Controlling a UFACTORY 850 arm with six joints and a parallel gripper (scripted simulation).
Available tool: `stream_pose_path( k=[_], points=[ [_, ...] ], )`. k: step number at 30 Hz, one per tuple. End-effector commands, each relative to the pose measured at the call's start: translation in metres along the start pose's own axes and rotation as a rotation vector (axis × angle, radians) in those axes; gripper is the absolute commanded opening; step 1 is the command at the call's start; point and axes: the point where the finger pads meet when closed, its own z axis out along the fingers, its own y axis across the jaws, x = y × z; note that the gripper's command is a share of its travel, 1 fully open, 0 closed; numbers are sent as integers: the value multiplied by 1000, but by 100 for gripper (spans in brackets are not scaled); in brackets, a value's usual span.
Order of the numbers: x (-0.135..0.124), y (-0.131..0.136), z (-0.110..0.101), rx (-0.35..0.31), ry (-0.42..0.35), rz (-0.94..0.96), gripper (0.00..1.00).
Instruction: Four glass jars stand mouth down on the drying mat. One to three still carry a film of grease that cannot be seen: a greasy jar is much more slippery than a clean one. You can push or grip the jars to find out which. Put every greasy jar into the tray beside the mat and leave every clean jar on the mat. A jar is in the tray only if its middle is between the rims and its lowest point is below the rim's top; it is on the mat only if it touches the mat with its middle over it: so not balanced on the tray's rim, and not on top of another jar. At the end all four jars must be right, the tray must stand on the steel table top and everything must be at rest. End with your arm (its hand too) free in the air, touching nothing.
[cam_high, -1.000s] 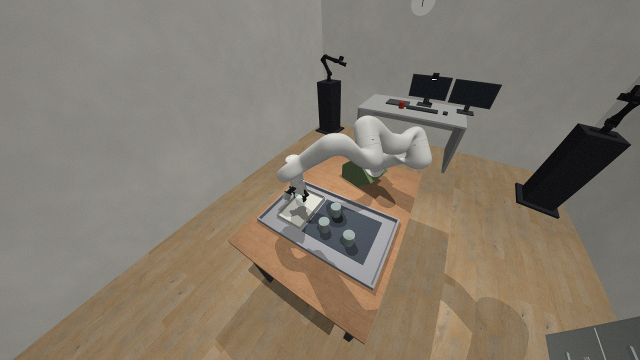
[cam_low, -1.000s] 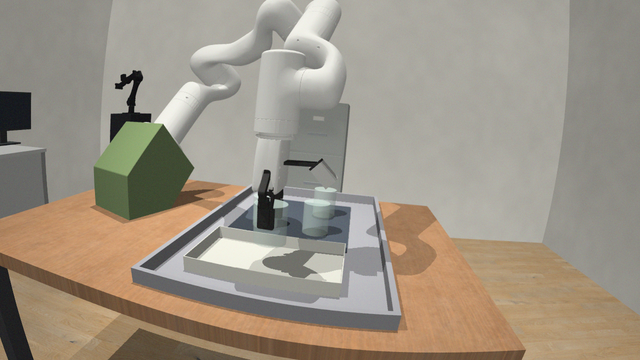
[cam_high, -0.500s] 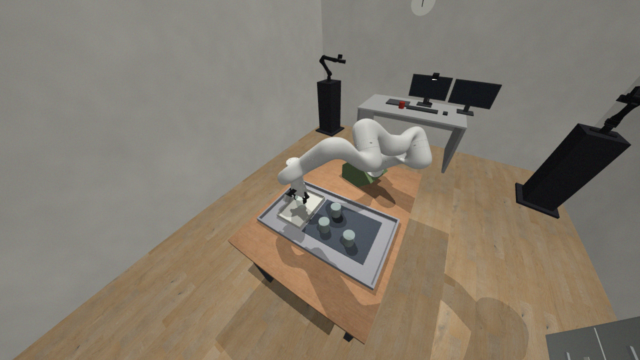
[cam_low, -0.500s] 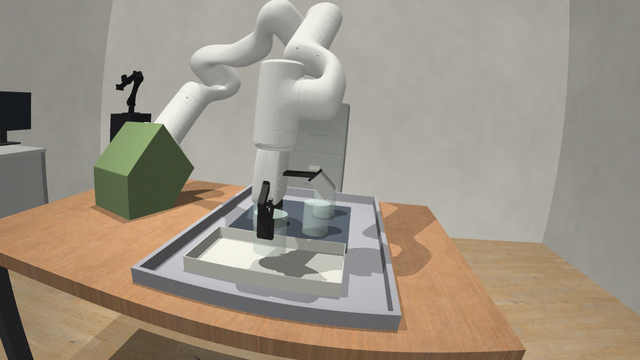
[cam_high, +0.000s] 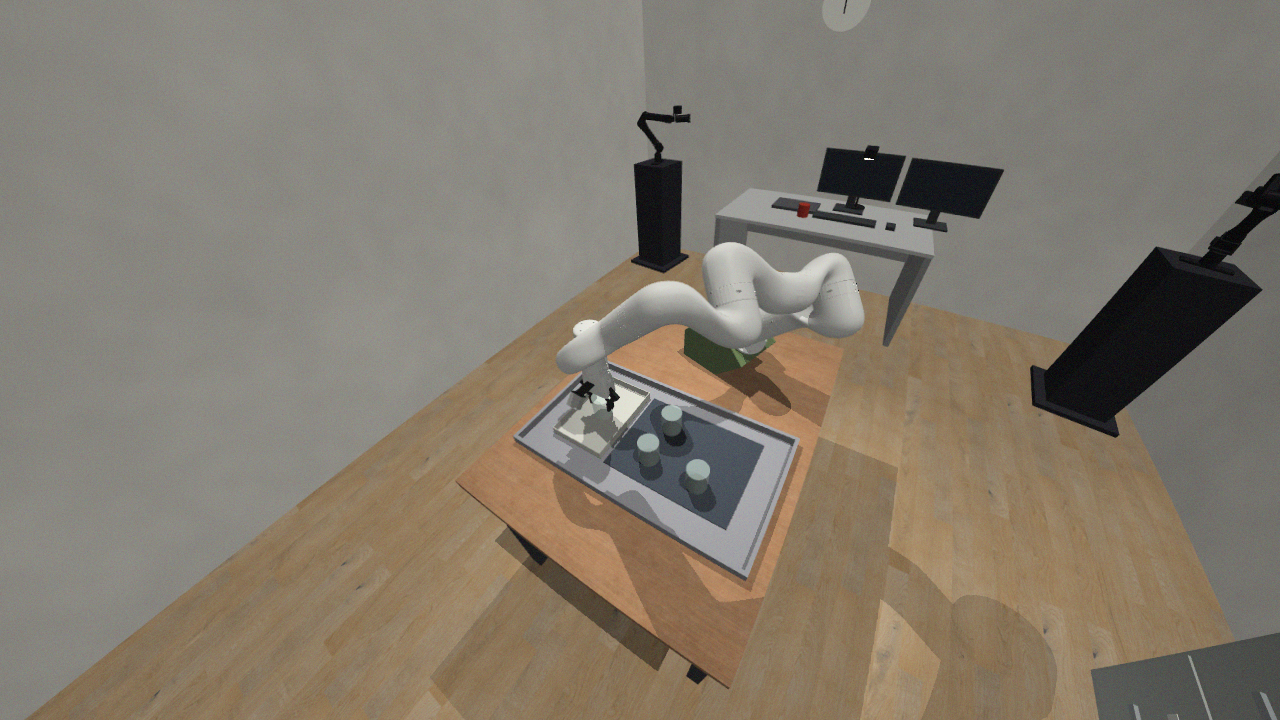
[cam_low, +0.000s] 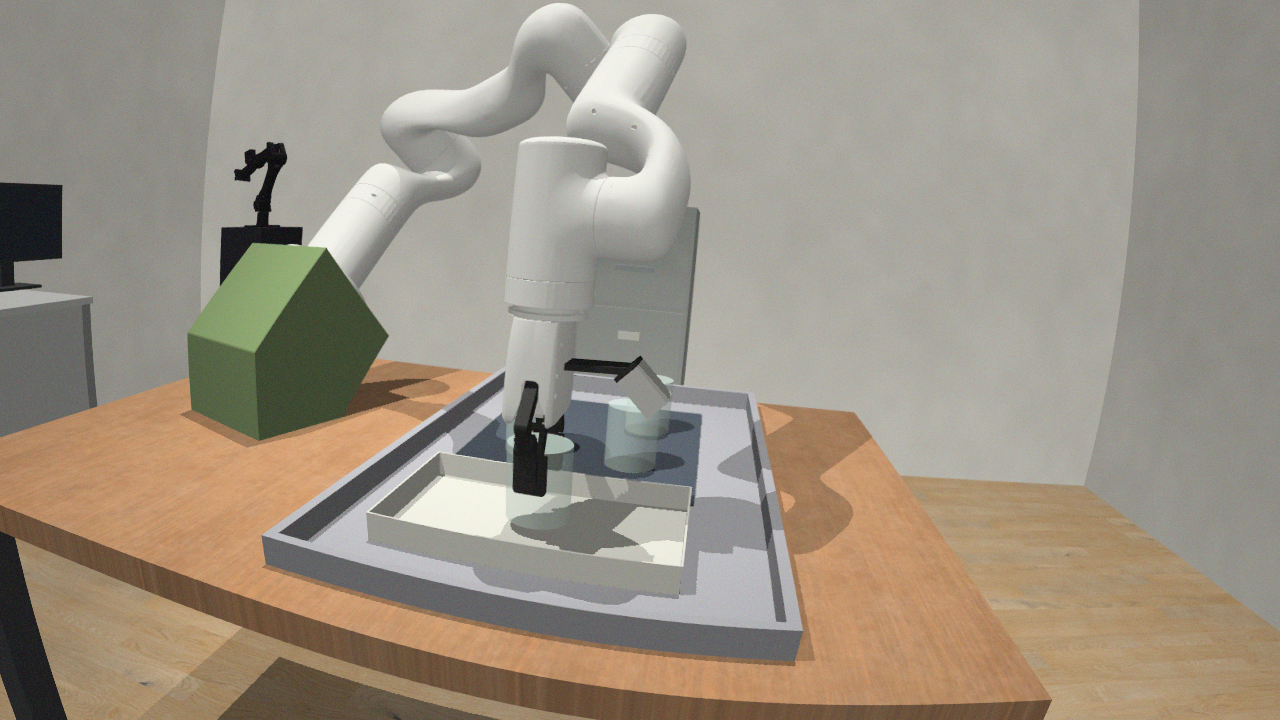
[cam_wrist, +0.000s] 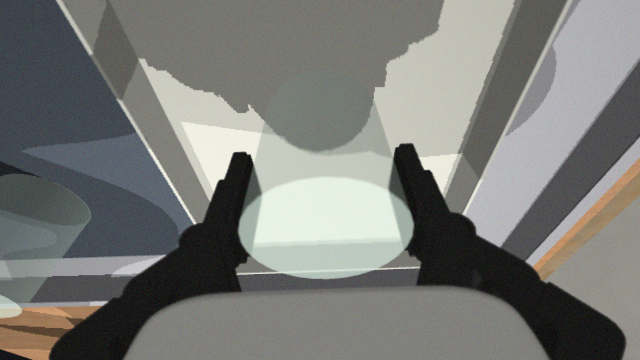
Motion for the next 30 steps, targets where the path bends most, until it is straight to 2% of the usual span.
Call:
stream_pose_path(
  k=[1, 10, 11, 30],
  points=[
    [1, 1, 3, -1, 2, -1, 0],
    [1, 1, 7, -1, 2, -1, 0],
    [1, 1, 7, -1, 2, -1, 100],
    [1, 1, 7, -1, 2, -1, 100]
  ],
)
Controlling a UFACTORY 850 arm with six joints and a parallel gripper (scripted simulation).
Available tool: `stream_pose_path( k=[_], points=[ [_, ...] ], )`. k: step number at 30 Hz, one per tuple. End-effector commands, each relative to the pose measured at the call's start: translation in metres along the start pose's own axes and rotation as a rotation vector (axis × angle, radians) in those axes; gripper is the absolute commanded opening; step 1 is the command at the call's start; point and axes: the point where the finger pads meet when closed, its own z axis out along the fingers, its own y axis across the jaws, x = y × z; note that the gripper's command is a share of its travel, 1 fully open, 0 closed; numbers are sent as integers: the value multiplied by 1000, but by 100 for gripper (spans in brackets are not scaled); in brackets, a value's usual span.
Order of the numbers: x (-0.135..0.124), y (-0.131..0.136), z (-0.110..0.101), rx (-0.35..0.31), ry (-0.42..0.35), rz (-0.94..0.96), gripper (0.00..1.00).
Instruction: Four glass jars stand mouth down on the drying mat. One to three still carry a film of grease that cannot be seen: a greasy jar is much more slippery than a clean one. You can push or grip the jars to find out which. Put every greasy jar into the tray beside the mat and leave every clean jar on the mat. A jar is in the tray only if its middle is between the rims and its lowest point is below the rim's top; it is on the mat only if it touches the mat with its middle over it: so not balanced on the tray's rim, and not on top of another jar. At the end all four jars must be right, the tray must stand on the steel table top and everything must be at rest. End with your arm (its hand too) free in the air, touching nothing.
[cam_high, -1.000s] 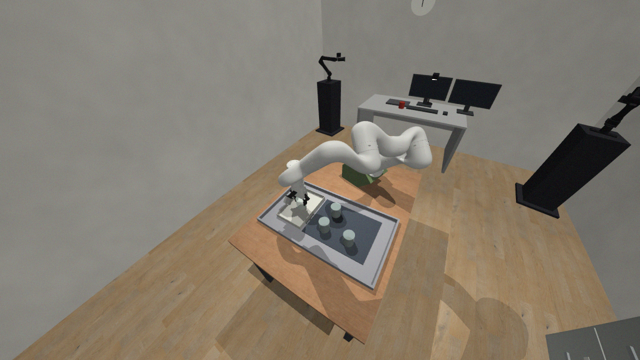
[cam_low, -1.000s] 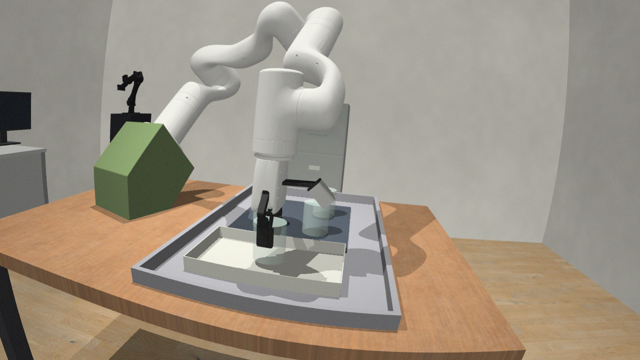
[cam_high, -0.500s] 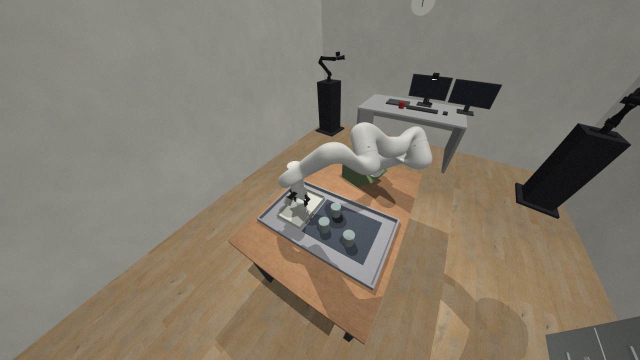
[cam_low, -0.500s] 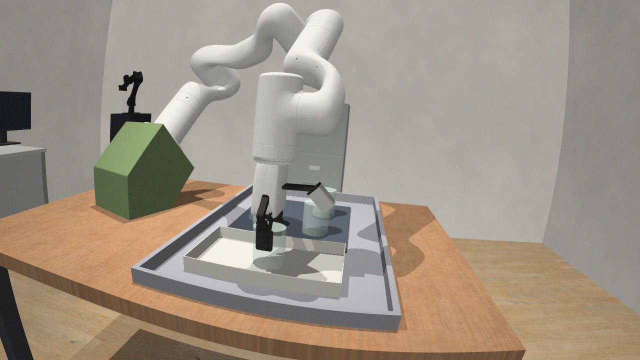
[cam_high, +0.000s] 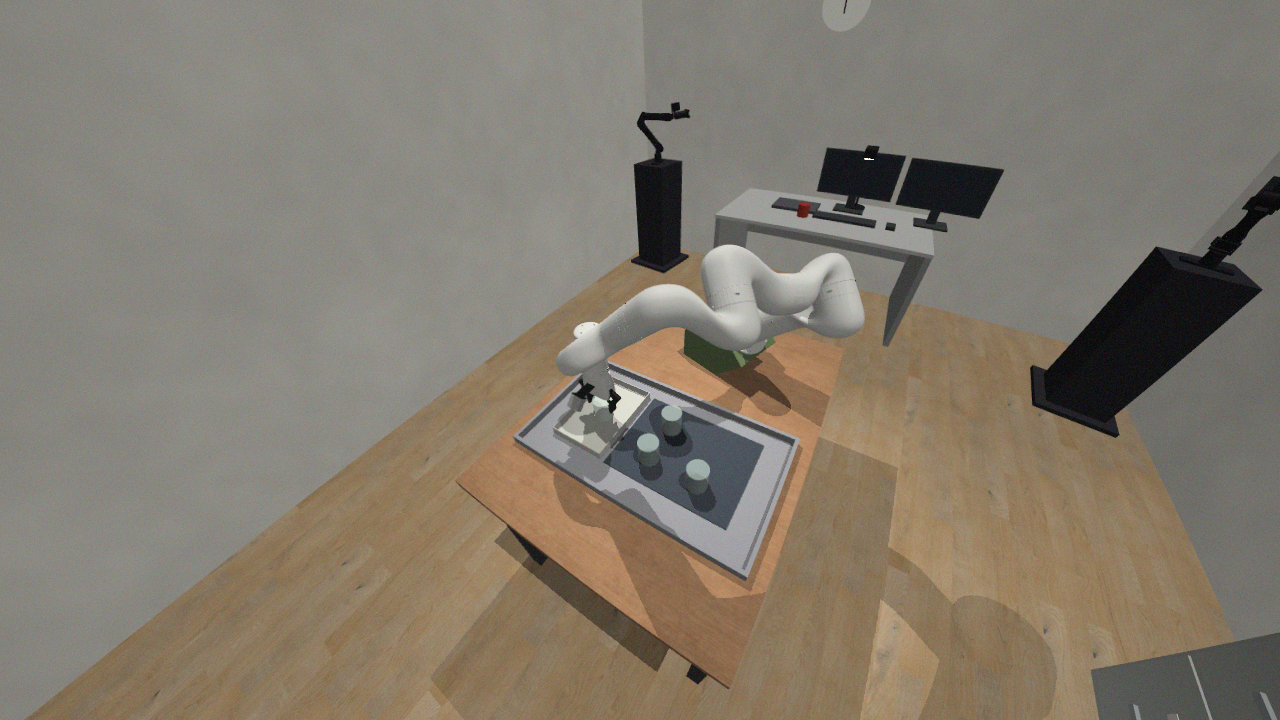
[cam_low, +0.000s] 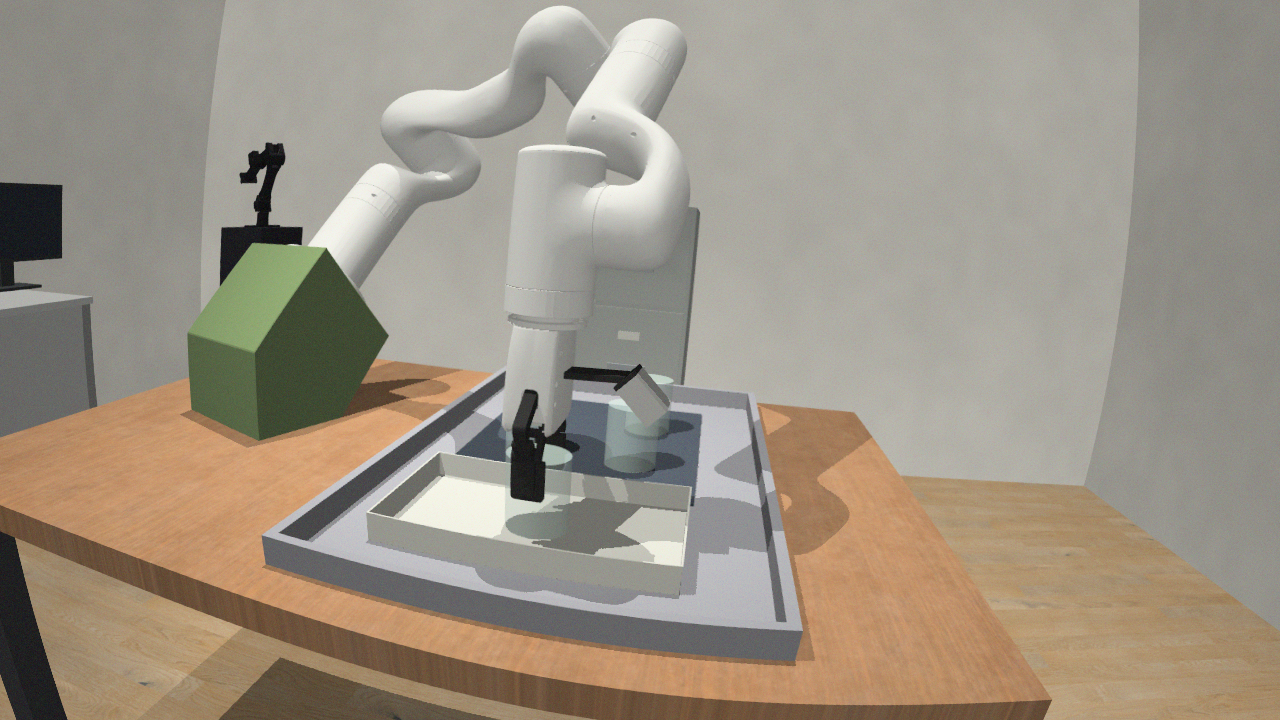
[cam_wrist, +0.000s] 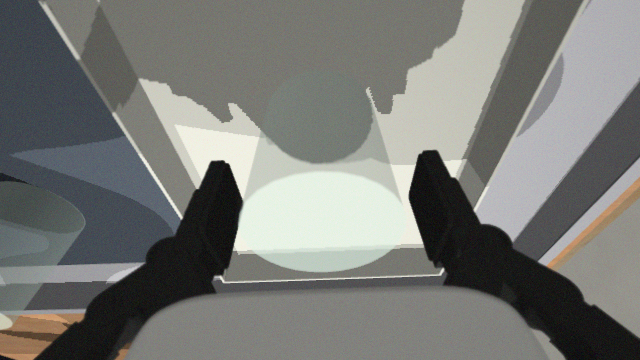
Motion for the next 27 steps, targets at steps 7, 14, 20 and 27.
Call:
stream_pose_path(
  k=[7, 14, 20, 27],
  points=[
    [1, 0, -20, -1, 1, -1, 100],
    [1, 0, -48, -1, 1, -1, 100],
    [1, 0, -63, -1, 1, -1, 100],
    [1, 0, -90, -1, 1, -1, 100]
  ],
)
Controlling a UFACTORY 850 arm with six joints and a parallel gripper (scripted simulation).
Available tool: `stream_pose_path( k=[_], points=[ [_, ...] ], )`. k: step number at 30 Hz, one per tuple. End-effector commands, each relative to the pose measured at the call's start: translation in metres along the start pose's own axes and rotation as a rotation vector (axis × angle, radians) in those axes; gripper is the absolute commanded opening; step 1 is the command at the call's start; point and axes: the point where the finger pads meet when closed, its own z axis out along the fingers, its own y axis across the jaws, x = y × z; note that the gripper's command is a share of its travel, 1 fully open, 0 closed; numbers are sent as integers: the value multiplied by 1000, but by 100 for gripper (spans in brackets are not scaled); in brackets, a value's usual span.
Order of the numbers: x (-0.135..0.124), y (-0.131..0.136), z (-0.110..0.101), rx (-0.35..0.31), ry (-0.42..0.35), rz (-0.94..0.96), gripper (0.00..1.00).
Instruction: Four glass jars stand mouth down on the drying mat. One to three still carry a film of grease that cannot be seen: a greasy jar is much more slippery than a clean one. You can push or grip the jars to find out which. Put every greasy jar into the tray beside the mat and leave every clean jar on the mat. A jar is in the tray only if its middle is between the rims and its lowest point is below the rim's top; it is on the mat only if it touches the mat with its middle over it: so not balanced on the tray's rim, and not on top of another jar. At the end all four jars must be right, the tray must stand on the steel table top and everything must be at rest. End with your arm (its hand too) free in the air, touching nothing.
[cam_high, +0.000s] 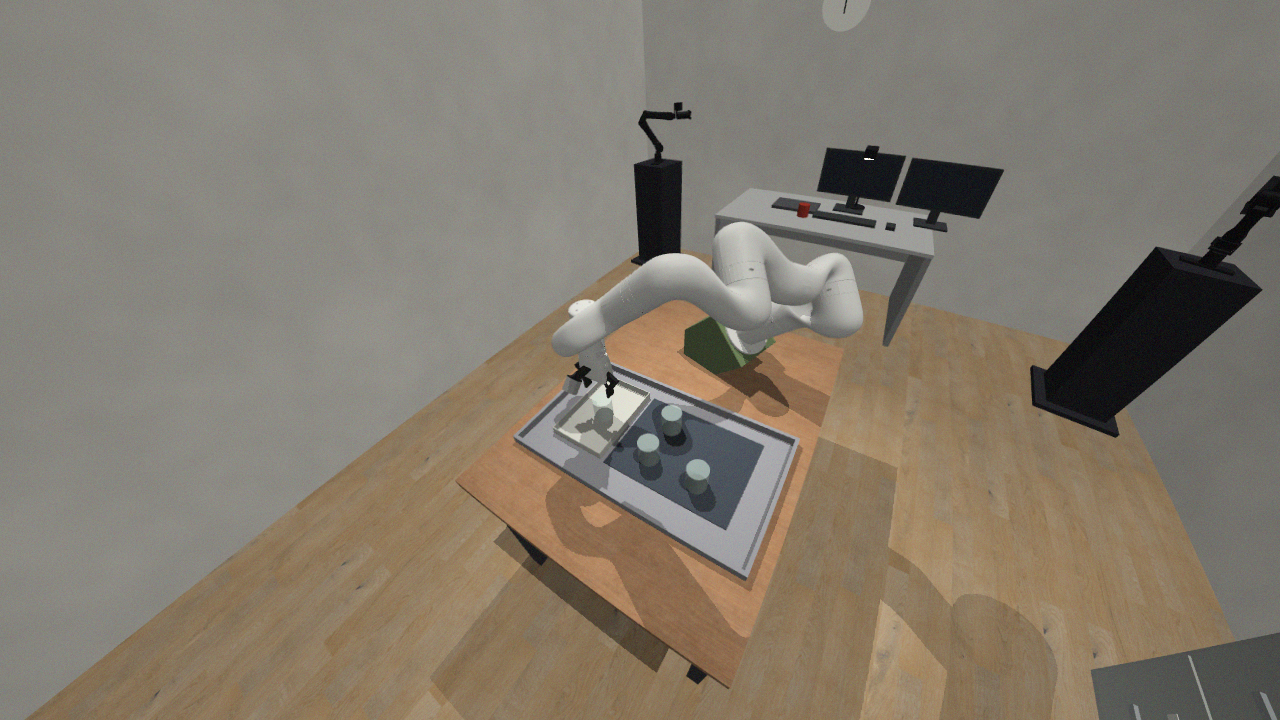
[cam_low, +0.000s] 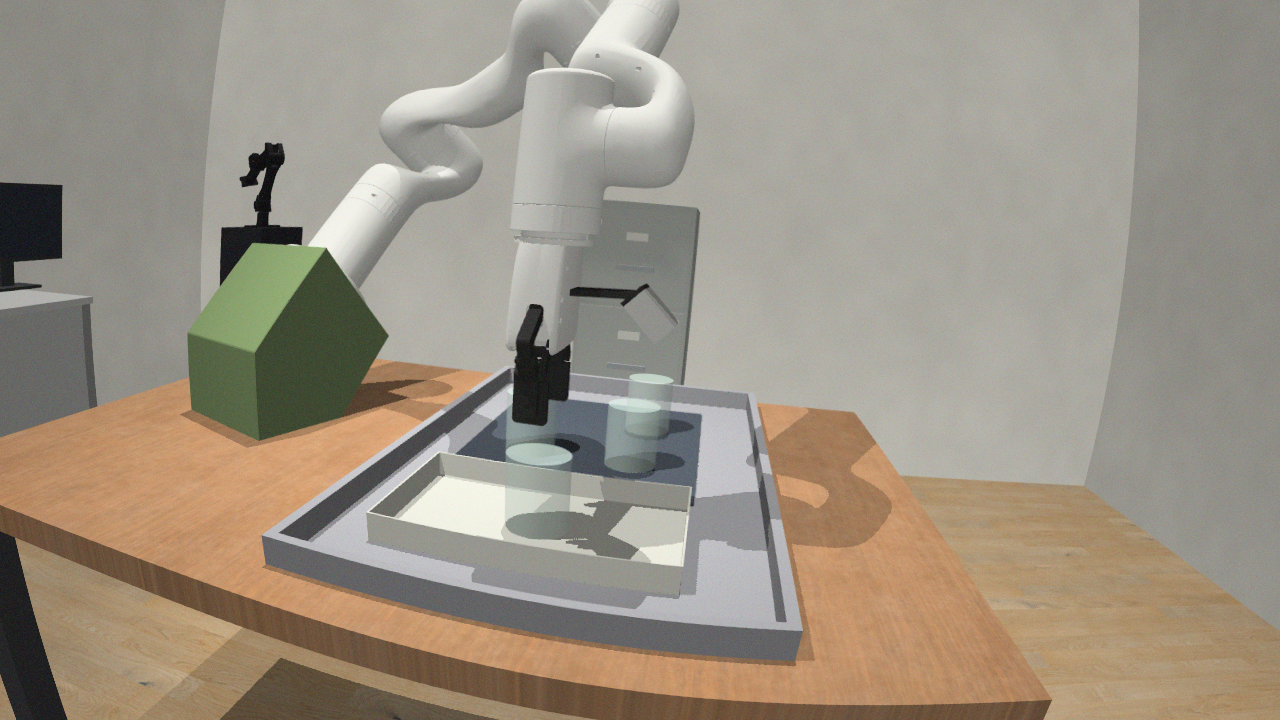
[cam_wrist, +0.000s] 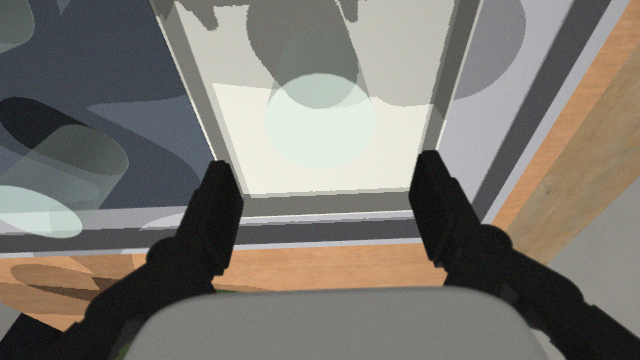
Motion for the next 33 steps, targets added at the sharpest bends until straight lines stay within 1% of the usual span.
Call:
stream_pose_path(
  k=[1, 3, 33],
  points=[
    [1, 0, -19, -1, 1, -1, 100],
    [1, 0, -27, -1, 1, -1, 100],
    [1, 0, -27, -1, 1, -1, 100]
  ],
)
